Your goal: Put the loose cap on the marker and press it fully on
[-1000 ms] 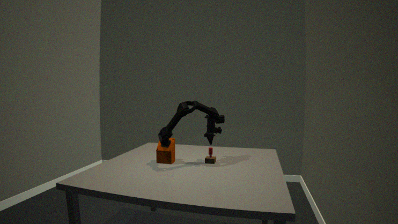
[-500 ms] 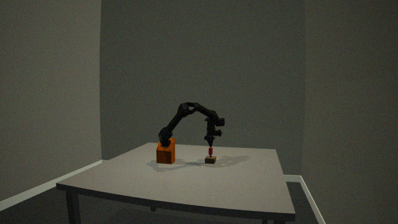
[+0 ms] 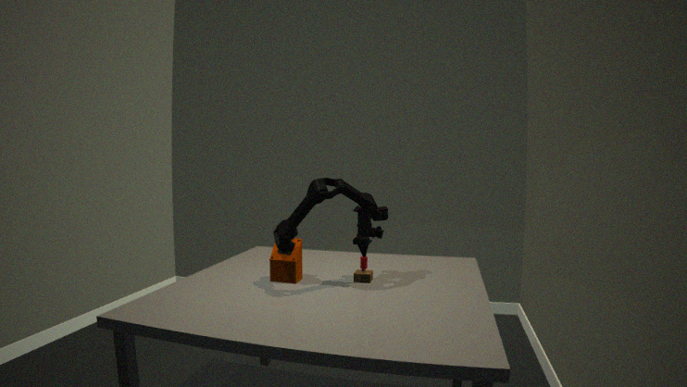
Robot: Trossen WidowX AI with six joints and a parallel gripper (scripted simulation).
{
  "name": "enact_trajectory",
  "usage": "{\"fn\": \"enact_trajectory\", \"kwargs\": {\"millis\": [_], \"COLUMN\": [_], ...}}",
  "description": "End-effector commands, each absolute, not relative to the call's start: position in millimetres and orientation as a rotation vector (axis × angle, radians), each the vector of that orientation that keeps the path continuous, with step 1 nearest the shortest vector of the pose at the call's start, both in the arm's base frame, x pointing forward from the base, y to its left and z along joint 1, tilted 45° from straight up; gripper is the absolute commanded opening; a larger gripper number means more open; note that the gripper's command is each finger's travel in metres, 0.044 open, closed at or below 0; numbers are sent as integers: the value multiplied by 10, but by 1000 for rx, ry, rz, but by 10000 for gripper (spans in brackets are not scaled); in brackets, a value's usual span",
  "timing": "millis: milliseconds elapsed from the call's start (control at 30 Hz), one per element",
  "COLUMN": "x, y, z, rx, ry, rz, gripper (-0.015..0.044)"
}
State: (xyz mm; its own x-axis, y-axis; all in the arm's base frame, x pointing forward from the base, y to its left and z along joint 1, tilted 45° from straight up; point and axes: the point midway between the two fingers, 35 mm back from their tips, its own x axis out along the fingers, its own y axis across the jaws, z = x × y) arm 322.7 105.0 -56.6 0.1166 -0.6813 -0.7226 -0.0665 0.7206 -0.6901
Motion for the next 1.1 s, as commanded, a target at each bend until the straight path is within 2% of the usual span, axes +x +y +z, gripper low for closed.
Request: {"fn": "enact_trajectory", "kwargs": {"millis": [0, 100, 267, 433, 967, 1000, 1067], "x": [3227, 3228, 3148, 3125, 3125, 3125, 3125], "y": [1058, 1128, 1617, 1678, 1678, 1678, 1678], "z": [-562, -501, 3, 77, 77, 77, 77], "rx": [-669, -668, -668, -668, -668, -668, -668], "ry": [1401, 1401, 1404, 1404, 1404, 1404, 1404], "rz": [-501, -500, -498, -499, -499, -499, -499], "gripper": [0, 0, 0, 0, 420, 440, 440]}}
